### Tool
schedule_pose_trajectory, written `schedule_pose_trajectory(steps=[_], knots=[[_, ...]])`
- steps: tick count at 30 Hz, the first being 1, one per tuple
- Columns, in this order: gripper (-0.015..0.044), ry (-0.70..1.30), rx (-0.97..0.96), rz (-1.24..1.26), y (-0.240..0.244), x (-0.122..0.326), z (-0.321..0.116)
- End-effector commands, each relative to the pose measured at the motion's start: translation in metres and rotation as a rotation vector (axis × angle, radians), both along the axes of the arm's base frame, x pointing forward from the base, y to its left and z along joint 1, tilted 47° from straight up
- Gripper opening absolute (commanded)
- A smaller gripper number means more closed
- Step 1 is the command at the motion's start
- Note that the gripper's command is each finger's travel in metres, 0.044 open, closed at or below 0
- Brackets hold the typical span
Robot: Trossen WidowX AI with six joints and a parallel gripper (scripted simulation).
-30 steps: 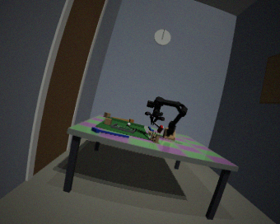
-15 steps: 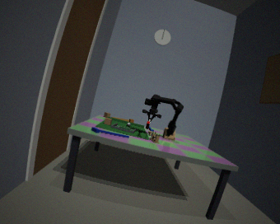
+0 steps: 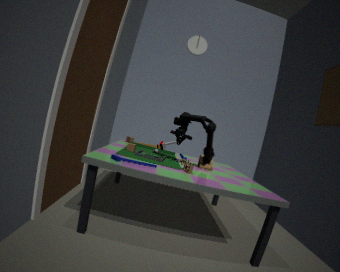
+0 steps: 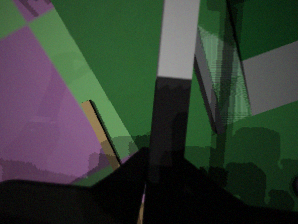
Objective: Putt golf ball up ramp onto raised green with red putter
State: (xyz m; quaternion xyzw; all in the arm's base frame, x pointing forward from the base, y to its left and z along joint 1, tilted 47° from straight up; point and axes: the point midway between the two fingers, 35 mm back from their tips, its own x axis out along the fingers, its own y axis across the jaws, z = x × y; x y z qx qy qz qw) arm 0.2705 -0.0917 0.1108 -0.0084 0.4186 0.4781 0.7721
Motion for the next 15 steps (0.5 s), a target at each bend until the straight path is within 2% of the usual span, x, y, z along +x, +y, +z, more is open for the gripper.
schedule_pose_trajectory(steps=[1, 15], knots=[[0.0000, 0.074, 0.001, -0.071, -0.020, 0.000, -0.013], [0.0000, 0.388, 0.022, -0.327, -0.080, -0.022, -0.066]])
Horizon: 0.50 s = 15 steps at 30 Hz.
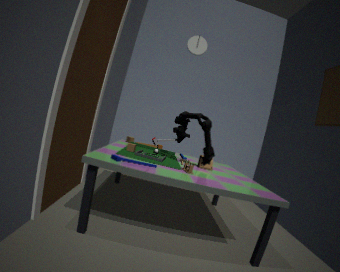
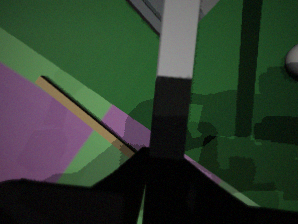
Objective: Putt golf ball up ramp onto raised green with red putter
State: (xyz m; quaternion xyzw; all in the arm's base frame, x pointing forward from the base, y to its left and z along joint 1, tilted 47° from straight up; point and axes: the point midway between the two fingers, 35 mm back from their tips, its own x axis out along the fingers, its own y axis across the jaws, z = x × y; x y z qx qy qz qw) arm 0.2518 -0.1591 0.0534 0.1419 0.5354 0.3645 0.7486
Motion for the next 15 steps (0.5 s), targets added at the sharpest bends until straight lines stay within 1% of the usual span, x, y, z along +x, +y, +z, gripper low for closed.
schedule_pose_trajectory(steps=[1, 15], knots=[[0.0000, 0.066, -0.003, -0.058, -0.016, -0.006, -0.012], [0.0000, 0.343, 0.052, -0.281, -0.064, -0.040, -0.072]])
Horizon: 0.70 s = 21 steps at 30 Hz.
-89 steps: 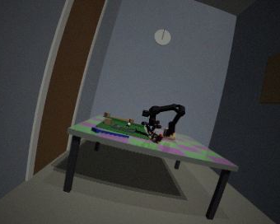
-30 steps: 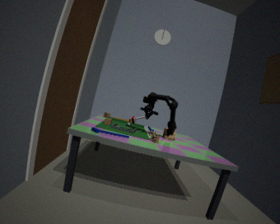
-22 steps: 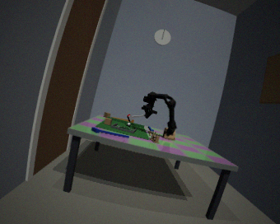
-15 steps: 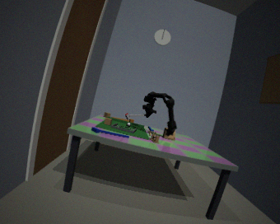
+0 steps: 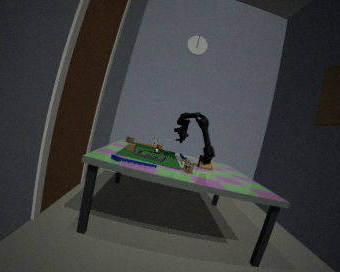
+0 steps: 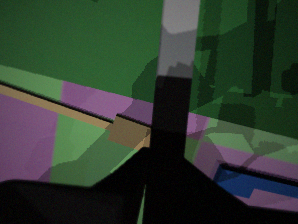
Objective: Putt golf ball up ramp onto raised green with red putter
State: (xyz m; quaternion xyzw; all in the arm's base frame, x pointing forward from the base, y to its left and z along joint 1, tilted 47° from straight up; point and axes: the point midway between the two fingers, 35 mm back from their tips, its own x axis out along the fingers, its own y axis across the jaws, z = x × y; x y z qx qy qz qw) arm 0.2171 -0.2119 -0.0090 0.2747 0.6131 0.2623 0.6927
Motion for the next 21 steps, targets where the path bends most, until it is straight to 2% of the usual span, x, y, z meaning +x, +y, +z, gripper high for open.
schedule_pose_trajectory(steps=[1, 9, 21], knots=[[0.0000, 0.059, 0.006, -0.063, -0.014, -0.009, -0.015], [0.0000, 0.198, 0.044, -0.182, -0.032, -0.032, -0.049], [0.0000, 0.200, 0.045, -0.184, -0.011, -0.028, -0.070]])
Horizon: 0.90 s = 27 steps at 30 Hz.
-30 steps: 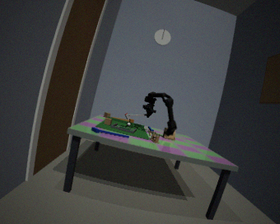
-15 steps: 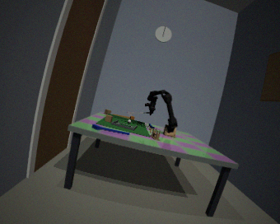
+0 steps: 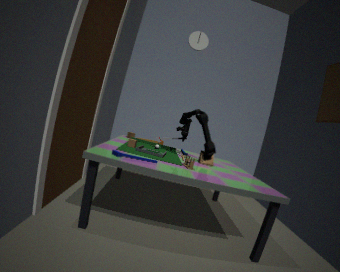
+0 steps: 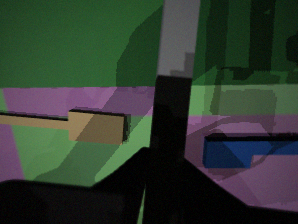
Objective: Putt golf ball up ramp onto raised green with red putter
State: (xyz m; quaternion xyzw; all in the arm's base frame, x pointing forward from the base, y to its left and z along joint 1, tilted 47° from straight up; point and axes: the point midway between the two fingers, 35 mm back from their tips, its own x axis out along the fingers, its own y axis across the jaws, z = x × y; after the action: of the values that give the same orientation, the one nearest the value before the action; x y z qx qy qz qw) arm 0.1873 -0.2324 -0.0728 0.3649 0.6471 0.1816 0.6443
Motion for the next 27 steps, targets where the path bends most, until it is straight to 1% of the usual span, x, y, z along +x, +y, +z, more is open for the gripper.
schedule_pose_trajectory(steps=[1, 27], knots=[[0.0000, 0.001, 0.010, -0.006, 0.013, 0.002, -0.010], [0.0000, 0.000, 0.011, -0.006, 0.039, 0.005, -0.034]])
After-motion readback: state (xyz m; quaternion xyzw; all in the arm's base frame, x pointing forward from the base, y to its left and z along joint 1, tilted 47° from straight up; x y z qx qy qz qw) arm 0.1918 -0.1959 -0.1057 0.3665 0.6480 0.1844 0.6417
